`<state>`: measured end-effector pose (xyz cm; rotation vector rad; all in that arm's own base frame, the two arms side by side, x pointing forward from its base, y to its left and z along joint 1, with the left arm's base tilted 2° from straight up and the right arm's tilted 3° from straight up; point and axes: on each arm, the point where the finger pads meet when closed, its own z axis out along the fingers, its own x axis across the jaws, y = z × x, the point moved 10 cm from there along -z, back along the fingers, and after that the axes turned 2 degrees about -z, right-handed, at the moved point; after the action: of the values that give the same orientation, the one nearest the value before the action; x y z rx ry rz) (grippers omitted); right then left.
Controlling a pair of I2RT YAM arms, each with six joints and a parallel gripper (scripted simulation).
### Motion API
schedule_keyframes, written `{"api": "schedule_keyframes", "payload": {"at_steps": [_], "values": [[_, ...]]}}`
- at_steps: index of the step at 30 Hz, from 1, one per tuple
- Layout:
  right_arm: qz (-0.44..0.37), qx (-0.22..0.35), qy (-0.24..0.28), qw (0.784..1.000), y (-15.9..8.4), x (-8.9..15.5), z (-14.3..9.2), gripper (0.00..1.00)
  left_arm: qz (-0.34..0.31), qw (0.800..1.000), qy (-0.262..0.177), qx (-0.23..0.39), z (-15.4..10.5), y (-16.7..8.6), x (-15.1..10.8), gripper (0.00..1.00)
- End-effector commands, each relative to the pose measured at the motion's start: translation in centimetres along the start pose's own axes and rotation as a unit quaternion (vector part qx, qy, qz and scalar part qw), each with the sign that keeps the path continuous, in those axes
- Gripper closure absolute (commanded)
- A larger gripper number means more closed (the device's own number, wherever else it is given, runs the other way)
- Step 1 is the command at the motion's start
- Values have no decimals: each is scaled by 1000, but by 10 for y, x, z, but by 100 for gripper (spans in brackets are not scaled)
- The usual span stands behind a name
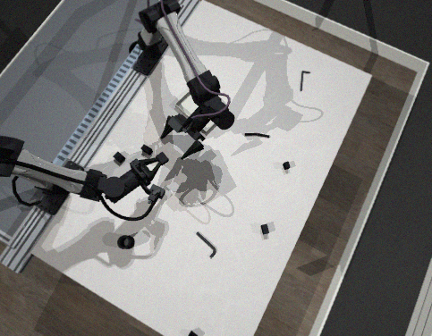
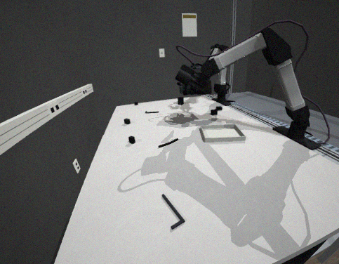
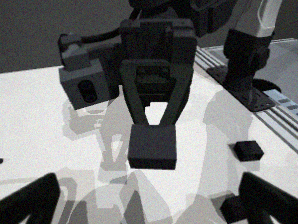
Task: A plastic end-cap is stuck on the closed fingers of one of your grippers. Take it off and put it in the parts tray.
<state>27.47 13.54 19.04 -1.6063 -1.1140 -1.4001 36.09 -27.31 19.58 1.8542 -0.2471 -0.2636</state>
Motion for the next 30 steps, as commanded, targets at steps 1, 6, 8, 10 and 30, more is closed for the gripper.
{"api": "schedule_keyframes", "payload": {"at_steps": [1,6,8,10,30], "values": [[-25,5,29,999,1,14,0,100,12,1000,-22,1,6,5,6,0],[-25,4,29,999,1,14,-1,100,10,1000,-23,2,7,4,6,0],[-25,4,29,999,1,14,-1,100,15,1000,-22,0,4,15,-2,0],[-31,6,34,999,0,26,-1,100,26,999,-18,-2,1,25,-6,0],[-31,4,33,999,1,27,-2,100,17,1000,-20,0,13,-6,5,42]]}}
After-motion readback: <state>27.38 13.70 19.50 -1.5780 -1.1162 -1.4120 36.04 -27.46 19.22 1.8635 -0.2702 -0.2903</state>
